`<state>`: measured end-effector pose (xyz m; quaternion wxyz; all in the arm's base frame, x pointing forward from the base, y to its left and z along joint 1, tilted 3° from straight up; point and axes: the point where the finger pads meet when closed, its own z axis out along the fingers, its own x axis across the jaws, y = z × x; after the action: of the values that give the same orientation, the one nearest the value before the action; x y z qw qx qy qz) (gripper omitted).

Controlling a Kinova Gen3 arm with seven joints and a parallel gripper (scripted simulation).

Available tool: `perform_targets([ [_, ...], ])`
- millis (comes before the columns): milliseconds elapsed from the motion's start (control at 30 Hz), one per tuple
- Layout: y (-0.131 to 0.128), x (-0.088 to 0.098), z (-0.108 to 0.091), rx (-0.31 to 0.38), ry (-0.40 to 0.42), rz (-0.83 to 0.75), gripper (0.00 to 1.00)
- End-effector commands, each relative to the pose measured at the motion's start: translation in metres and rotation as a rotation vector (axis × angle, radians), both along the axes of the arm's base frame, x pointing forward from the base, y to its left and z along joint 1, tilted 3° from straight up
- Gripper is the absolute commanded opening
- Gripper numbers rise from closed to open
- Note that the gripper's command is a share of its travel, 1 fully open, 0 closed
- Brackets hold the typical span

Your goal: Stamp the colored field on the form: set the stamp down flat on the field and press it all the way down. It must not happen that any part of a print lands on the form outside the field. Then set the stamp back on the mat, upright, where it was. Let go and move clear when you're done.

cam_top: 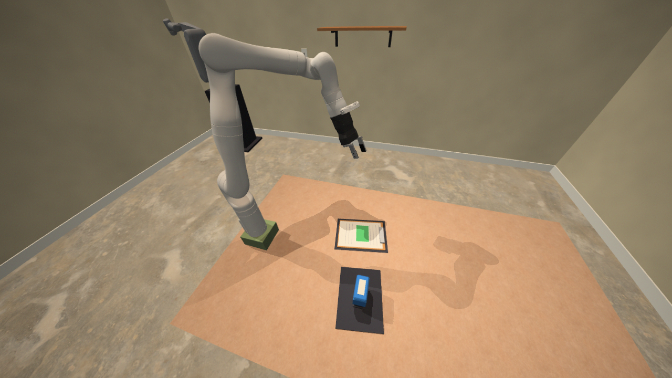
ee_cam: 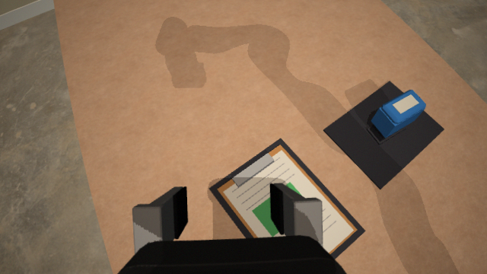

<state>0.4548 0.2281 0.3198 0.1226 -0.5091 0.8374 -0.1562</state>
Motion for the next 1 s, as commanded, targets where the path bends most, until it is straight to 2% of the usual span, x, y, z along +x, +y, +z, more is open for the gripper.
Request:
perform_targets([
  [0, -0.002, 0.002, -0.001, -0.002, 0.0, -0.005, 1.0],
  [67, -0.002, 0.002, -0.001, -0.002, 0.0, -0.005, 1.0],
  [100, -0.017, 0.013, -0.012, 0.008, 0.022, -0.053, 1.0],
  [433, -0.017, 0.013, -0.012, 0.008, 0.022, -0.053, 1.0],
  [467, -0.032, 0.023, -0.023, 0.019, 0.042, -0.101, 1.0],
  [767, -0.032, 0.023, -0.023, 0.019, 0.042, -0.101, 1.0],
  [800, -0.047, 0.033, -0.033, 0.031, 0.062, -0.148, 1.0],
  [967, -0.047, 0.033, -0.033, 0.031, 0.062, -0.148, 1.0],
])
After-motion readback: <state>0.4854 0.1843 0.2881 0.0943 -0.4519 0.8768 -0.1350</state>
